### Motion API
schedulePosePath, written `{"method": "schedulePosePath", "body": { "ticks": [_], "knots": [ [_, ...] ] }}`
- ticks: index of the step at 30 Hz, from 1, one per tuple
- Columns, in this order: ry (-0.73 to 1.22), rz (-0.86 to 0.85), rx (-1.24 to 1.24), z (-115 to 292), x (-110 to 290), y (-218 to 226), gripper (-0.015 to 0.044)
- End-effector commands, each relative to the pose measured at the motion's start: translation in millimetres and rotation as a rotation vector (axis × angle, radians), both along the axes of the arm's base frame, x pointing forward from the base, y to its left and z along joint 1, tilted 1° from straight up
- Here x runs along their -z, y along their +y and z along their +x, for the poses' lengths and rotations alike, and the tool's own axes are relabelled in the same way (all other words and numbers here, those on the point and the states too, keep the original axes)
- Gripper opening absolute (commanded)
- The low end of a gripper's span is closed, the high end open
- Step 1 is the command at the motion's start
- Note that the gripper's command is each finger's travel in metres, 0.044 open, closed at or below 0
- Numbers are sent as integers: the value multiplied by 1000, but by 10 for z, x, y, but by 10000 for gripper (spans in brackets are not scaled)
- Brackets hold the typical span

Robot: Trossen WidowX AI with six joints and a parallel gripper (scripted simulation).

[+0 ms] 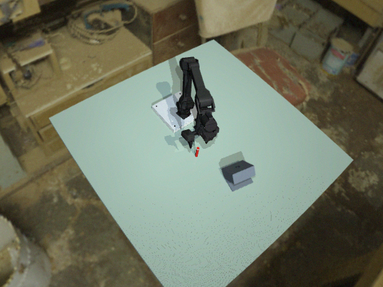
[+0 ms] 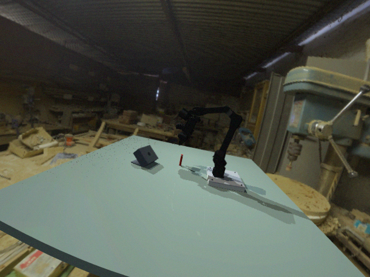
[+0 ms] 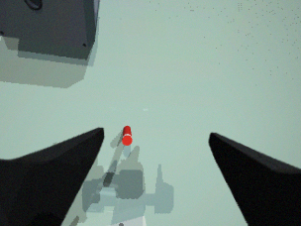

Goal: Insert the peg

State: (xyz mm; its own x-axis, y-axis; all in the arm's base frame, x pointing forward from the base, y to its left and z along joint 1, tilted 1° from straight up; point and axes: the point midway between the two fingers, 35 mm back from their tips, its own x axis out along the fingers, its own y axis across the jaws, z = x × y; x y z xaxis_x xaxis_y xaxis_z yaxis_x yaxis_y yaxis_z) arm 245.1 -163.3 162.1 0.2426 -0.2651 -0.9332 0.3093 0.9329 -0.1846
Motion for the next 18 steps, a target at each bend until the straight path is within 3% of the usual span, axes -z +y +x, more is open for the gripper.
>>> {"method": "schedulePosePath", "body": {
  "ticks": [1, 18],
  "knots": [
    [32, 66, 47, -13, 112, 30, 440],
    [194, 300, 234, -94, 528, 214, 440]
  ]
}}
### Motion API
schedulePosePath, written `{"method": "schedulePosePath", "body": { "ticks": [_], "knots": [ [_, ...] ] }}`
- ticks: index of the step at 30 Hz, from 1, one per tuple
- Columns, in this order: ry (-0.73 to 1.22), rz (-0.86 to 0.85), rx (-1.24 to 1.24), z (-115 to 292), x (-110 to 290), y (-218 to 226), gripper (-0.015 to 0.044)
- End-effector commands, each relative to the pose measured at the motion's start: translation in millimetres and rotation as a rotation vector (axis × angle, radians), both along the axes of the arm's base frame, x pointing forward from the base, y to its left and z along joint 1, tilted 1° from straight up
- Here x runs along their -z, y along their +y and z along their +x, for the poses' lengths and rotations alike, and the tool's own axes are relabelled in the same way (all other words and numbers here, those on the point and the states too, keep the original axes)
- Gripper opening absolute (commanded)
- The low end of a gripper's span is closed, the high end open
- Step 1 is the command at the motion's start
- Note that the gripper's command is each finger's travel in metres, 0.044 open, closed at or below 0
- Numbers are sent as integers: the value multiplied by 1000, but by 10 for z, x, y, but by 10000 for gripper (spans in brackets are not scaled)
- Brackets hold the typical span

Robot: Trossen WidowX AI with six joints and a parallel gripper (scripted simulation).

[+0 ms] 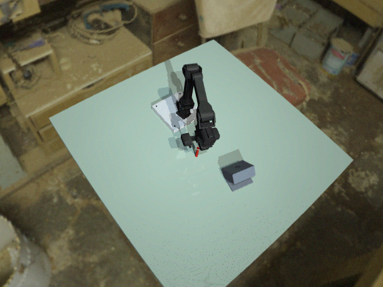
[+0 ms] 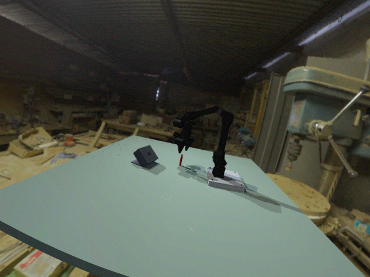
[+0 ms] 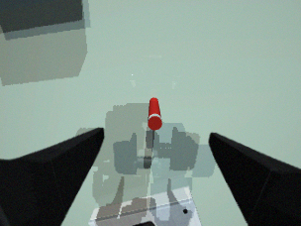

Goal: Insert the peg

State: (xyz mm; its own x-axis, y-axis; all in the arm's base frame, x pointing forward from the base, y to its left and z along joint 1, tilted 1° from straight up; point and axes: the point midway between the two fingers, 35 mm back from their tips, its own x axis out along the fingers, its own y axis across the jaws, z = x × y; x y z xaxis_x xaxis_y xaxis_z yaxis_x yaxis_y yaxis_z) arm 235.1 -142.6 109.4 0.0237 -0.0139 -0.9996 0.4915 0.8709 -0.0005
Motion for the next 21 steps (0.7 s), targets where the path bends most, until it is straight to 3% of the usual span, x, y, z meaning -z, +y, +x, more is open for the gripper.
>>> {"method": "schedulePosePath", "body": {
  "ticks": [1, 21],
  "knots": [
    [3, 12, 16, 7, 3, 7, 440],
    [3, 12, 16, 30, 303, -6, 440]
  ]
}}
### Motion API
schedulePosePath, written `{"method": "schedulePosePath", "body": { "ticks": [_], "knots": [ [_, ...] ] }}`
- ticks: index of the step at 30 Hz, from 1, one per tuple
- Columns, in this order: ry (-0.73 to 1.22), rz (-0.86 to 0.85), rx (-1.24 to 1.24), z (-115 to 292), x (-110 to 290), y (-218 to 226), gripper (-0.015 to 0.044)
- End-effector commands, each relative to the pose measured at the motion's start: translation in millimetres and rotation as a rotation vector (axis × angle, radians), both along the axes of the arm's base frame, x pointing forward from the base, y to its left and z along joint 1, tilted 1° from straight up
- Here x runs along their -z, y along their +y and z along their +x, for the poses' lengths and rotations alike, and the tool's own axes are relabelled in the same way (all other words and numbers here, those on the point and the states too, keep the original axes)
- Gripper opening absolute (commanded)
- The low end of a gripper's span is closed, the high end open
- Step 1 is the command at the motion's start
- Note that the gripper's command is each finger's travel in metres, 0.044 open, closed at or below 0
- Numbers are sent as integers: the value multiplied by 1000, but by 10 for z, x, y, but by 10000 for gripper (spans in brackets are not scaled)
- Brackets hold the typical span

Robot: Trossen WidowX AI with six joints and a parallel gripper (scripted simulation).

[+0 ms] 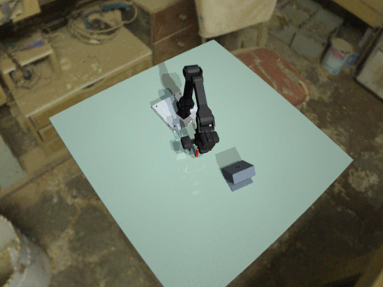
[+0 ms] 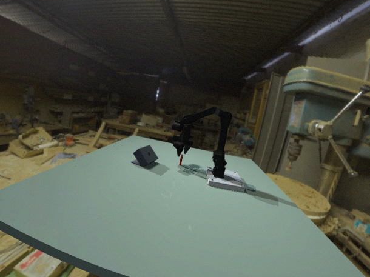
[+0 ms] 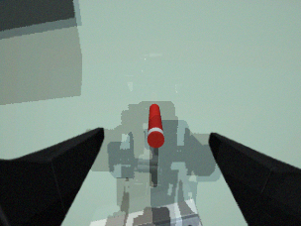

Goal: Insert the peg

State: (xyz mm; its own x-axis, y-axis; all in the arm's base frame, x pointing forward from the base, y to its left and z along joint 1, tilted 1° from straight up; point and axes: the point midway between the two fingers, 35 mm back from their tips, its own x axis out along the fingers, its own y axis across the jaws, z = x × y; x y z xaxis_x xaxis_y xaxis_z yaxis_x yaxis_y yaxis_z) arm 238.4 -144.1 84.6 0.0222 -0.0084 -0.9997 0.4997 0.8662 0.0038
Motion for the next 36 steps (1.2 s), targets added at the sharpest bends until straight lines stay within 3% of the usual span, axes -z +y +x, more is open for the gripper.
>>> {"method": "schedulePosePath", "body": {
  "ticks": [1, 22, 36],
  "knots": [
    [1, 6, 6, -3, 71, 9, 440],
    [2, 6, 6, -13, 385, 16, 440],
    [1, 1, 0, -8, 351, 5, 72]
  ]
}}
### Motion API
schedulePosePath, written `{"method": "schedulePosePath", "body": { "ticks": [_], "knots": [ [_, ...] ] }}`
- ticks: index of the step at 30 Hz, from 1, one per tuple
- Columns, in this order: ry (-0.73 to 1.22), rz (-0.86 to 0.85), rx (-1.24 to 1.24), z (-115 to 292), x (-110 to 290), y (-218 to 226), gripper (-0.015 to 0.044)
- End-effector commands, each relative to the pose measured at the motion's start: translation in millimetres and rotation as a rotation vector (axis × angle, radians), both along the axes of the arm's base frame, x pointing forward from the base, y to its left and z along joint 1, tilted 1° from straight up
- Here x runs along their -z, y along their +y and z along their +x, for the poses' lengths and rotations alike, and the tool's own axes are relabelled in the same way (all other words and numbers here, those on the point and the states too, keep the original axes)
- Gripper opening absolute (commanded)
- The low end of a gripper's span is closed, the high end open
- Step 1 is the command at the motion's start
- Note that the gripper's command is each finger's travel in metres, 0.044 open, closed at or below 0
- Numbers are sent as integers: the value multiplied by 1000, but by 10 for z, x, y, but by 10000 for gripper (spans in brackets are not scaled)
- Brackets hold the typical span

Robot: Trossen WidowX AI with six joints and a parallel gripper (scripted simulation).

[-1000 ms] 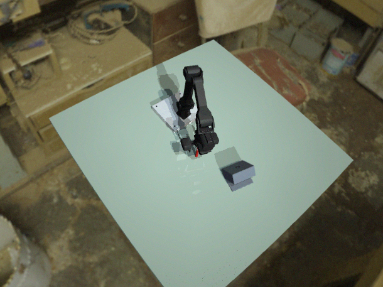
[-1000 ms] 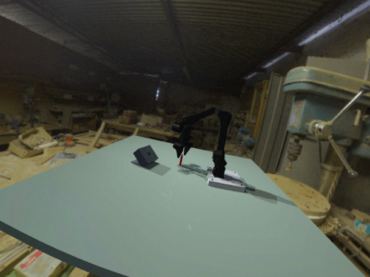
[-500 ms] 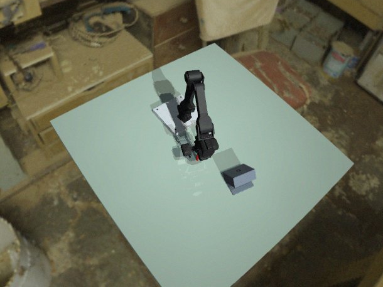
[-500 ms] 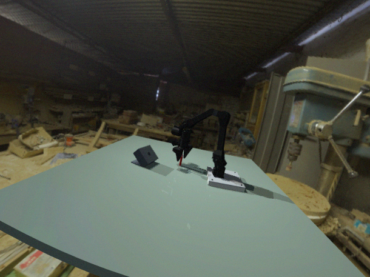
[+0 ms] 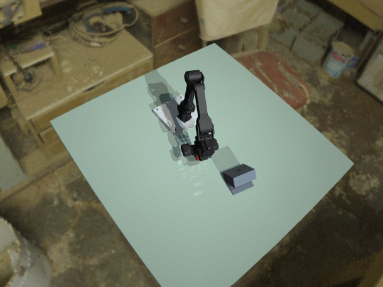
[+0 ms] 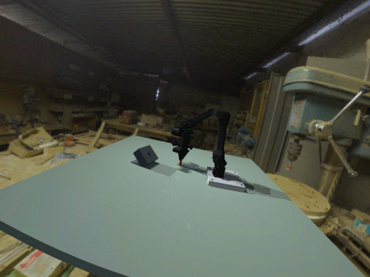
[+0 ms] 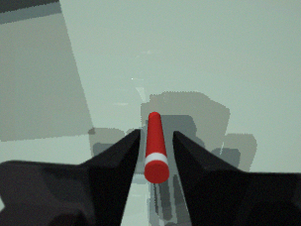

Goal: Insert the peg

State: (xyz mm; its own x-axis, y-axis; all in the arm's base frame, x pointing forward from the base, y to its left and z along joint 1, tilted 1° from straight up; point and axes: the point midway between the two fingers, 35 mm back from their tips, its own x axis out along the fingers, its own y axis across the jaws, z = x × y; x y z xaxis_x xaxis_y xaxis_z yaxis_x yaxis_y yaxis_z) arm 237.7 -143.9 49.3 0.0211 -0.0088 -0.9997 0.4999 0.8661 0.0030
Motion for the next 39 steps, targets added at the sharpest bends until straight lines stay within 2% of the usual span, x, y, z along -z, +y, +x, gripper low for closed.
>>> {"method": "schedulePosePath", "body": {
  "ticks": [1, 8, 31, 39],
  "knots": [
    [0, 1, 0, -1, -3, 2, 46],
    [0, 1, 0, 0, -9, 2, 0],
    [0, 6, 6, 10, -779, -24, 0],
    [-18, -16, -3, 60, -793, -2, 0]
  ]
}}
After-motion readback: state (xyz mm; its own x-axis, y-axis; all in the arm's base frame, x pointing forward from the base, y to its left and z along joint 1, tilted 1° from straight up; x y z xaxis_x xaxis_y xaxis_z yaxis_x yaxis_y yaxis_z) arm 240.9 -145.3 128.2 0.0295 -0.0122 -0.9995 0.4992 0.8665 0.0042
